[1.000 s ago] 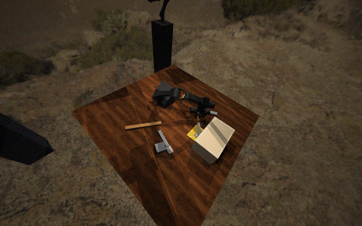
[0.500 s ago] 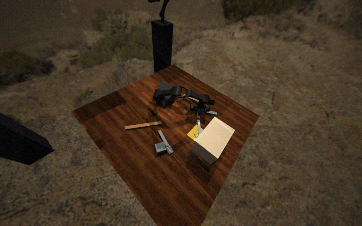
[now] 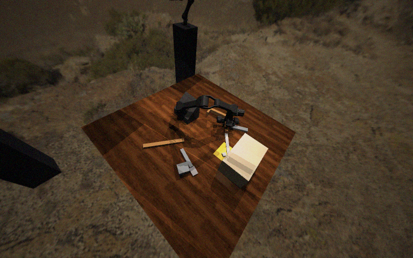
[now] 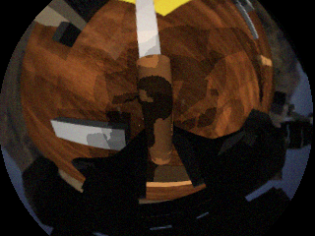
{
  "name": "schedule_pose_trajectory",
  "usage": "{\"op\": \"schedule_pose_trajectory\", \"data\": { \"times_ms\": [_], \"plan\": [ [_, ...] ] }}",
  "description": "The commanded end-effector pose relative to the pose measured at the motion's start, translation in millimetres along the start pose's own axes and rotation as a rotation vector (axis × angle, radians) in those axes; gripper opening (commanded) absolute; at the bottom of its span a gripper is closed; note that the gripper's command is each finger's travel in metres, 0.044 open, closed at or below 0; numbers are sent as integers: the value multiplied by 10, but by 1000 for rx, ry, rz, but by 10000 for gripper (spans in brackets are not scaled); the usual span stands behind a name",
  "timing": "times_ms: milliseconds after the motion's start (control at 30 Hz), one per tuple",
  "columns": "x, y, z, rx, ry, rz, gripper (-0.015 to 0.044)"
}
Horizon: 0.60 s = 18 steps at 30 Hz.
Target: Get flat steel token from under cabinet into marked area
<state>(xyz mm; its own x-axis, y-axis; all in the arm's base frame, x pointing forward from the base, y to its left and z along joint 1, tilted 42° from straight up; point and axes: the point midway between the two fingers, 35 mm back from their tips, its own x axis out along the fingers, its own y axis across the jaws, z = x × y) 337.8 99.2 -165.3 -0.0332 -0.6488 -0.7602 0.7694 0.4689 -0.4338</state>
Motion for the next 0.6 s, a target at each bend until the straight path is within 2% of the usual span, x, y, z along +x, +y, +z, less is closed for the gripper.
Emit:
{"op": "schedule_pose_trajectory", "data": {
  "times_ms": [0,567],
  "plan": [
    [7,-2,-128,-4,0,-2,0],
    [-162,-12,-154,-8,1,-1,0]
  ]
}}
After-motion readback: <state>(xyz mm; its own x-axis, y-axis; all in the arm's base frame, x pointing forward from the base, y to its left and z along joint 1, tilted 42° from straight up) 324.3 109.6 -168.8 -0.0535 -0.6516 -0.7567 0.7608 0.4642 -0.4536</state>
